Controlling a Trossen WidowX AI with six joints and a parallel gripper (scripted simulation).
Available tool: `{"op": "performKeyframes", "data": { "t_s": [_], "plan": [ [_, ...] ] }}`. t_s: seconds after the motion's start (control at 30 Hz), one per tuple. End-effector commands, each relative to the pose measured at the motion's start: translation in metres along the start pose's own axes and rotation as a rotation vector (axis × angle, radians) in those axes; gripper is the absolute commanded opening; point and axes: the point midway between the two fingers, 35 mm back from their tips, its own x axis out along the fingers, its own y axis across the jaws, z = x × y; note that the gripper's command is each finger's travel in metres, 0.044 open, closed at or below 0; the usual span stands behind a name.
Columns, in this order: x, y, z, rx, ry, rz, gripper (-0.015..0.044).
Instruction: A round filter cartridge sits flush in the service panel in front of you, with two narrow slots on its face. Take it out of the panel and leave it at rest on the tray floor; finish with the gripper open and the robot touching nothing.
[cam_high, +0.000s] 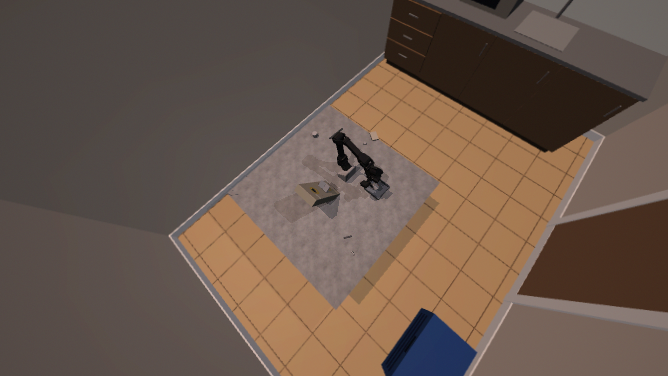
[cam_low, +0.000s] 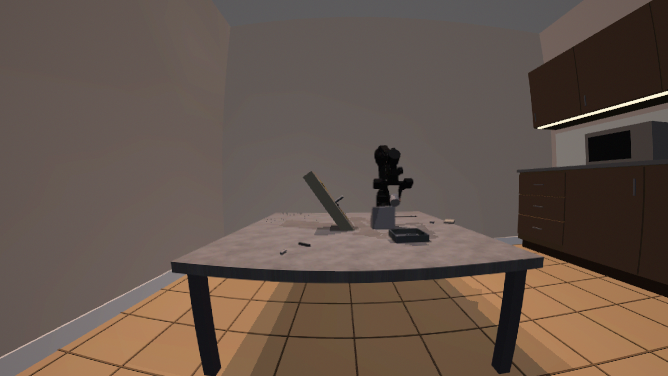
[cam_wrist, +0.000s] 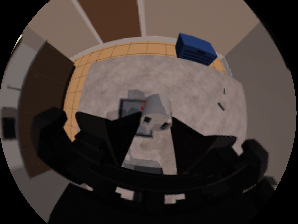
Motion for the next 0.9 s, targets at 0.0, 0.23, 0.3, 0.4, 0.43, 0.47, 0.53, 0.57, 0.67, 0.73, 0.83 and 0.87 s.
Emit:
{"op": "performKeyframes", "data": {
  "t_s": [0.0,0.23,0.3,0.4,0.43,0.47,0.53,0.57,0.67,0.73,0.83,0.87],
  "plan": [
    [0.015,0.02,-0.009,-0.067,0.001,0.04,0.0],
    [0.041,0.052,-0.034,-0.192,0.006,0.113,0.0],
    [0.048,0.06,-0.042,-0.224,0.008,0.132,0.0],
    [0.05,0.063,-0.045,-0.236,0.009,0.139,0.0],
    [0.05,0.063,-0.045,-0.236,0.009,0.139,0.0],
    [0.051,0.063,-0.045,-0.236,0.009,0.139,0.0],
    [0.059,0.063,-0.049,-0.236,0.009,0.139,0.0],
    [0.064,0.063,-0.051,-0.236,0.009,0.139,0.0],
    [0.081,0.064,-0.06,-0.236,0.009,0.139,0.0],
    [0.092,0.063,-0.067,-0.236,0.009,0.139,0.0],
    [0.107,0.063,-0.077,-0.236,0.009,0.139,0.0],
    [0.111,0.063,-0.081,-0.236,0.009,0.139,0.0]
  ]
}}
